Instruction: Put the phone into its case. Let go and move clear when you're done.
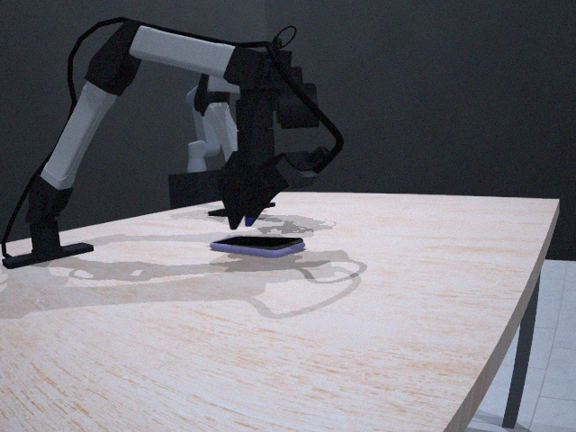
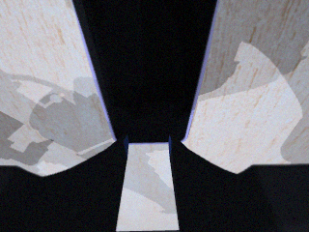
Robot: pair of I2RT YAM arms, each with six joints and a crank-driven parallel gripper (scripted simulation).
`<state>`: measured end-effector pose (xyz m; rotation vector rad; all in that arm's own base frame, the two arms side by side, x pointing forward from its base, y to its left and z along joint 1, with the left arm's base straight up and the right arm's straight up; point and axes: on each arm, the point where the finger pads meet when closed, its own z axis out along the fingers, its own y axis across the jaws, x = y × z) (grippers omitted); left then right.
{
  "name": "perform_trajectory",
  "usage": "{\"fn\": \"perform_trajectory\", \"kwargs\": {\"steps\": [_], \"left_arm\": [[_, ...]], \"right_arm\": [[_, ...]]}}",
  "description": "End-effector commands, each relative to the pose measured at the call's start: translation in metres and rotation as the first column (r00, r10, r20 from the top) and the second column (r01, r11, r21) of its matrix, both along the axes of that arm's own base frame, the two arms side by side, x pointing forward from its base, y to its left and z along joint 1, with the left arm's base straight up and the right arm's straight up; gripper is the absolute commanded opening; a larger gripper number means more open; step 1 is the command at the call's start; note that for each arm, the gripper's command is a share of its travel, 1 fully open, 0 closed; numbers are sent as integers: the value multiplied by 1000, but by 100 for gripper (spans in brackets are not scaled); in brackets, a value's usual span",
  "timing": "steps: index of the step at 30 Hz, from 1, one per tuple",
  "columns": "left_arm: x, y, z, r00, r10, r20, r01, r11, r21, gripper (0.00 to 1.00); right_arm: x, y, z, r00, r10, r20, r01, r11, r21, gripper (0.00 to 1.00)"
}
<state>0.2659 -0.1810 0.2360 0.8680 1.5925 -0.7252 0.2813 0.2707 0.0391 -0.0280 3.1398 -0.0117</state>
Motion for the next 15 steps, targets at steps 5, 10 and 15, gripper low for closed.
{"fn": "perform_trajectory", "kwargs": {"steps": [5,10,15], "left_arm": [[11,0,8,991,122,53,-121,992,-39,100],[20,-2,24,990,120,70,-116,992,-53,100],[28,-1,26,990,123,66,-119,991,-56,100]], "right_arm": [[25,-2,12,999,17,-35,-18,1000,-16,37],[48,0,14,999,21,-35,-22,1000,-12,37],[64,0,14,999,23,-31,-23,1000,-8,37]]}}
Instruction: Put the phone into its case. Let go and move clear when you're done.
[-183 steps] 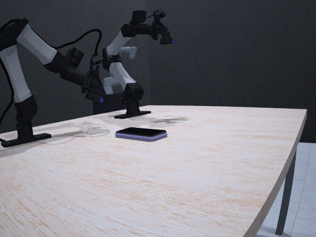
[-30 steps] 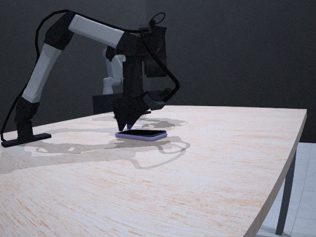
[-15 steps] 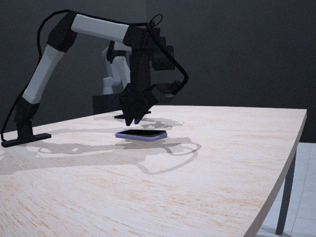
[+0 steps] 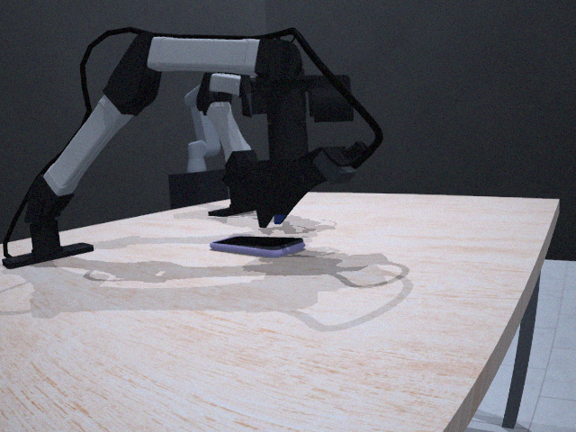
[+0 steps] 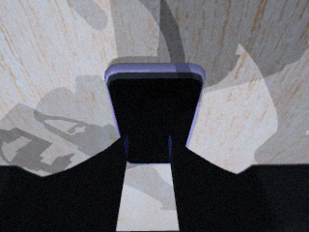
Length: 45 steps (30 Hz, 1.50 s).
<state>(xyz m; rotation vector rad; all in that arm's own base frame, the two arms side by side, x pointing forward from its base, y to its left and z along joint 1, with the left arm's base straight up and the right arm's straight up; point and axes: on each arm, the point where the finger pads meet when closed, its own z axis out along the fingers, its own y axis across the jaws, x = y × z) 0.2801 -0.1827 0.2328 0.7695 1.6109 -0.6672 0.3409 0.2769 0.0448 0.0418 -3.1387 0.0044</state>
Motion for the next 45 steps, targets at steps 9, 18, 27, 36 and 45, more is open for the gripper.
{"fn": "perform_trajectory", "kwargs": {"steps": [9,18,27,36,45], "left_arm": [[21,-2,31,998,6,59,-4,1000,-29,100],[28,-2,28,999,-11,41,12,1000,-15,100],[33,-3,26,999,-25,28,25,1000,-9,100],[39,-4,23,999,-34,12,34,999,-5,100],[45,-3,18,1000,-30,-7,30,1000,-3,100]], "right_arm": [[18,-6,7,1000,12,-16,-12,1000,-4,37],[25,-3,17,1000,8,23,-9,1000,21,37],[25,-4,17,1000,7,30,-8,1000,26,37],[25,-5,-5,1000,9,1,-9,1000,7,37],[28,-5,-19,1000,8,-5,-8,1000,2,37]]}}
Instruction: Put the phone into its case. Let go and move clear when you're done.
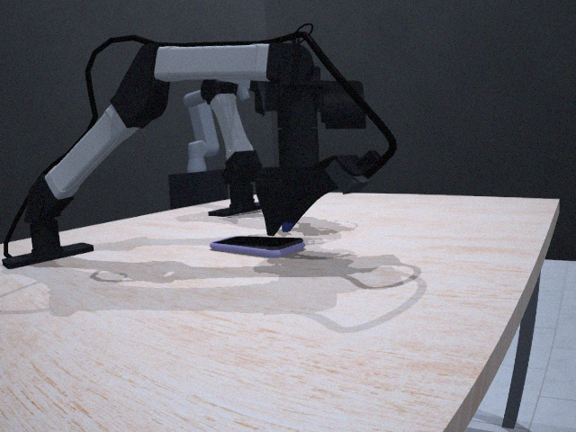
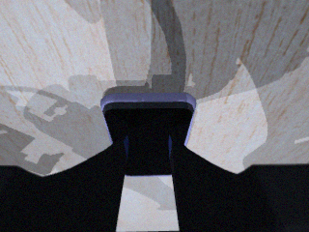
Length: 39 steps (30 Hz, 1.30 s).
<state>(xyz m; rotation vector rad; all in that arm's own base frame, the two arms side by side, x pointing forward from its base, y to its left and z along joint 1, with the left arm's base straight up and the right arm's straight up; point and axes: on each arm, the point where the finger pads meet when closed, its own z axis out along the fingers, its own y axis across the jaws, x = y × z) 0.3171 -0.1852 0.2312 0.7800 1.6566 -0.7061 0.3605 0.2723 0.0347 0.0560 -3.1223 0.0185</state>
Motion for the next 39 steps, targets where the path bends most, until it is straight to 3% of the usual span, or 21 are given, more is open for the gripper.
{"fn": "perform_trajectory", "kwargs": {"steps": [1,12,39], "left_arm": [[8,-1,19,999,-9,46,9,1000,-7,100],[13,-3,16,999,-20,38,20,1000,-12,100],[13,-3,16,999,-19,38,20,1000,-11,100]], "right_arm": [[9,0,-3,1000,-1,23,1,1000,20,37],[7,3,9,999,-5,51,3,999,39,37],[-3,-2,-32,1000,0,8,0,1000,-6,37]]}}
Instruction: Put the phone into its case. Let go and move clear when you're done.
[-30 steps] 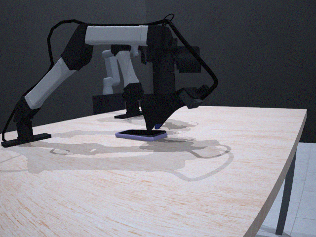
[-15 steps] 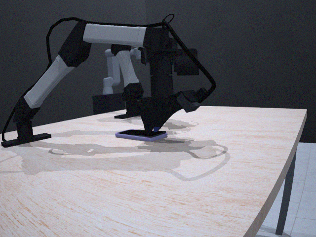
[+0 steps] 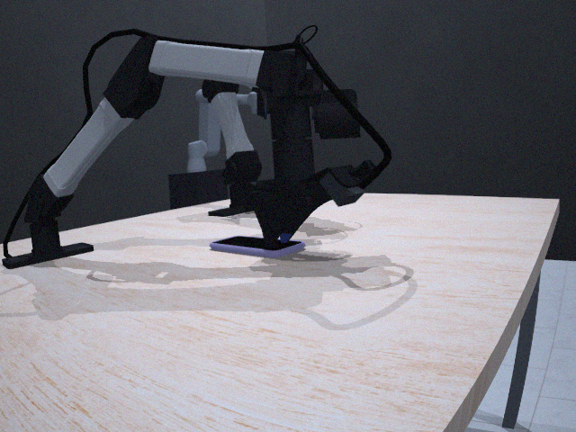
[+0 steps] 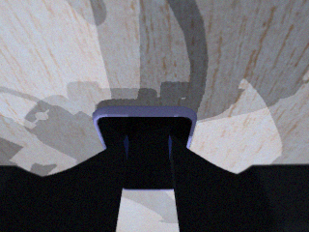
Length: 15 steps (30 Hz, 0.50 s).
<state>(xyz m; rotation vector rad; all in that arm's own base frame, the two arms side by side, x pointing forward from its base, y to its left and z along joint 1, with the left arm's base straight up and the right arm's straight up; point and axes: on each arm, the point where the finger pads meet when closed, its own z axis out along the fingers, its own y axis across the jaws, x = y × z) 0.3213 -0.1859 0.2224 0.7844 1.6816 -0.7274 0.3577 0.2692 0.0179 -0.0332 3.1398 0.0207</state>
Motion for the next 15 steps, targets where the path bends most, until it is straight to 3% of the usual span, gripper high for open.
{"fn": "perform_trajectory", "kwargs": {"steps": [1,15], "left_arm": [[9,-2,24,998,-7,68,8,1000,-14,100],[9,-2,24,998,-7,68,8,1000,-14,100]], "right_arm": [[1,2,-11,1000,18,-14,-19,999,-33,37],[7,1,9,999,25,-32,-27,998,-54,37]]}}
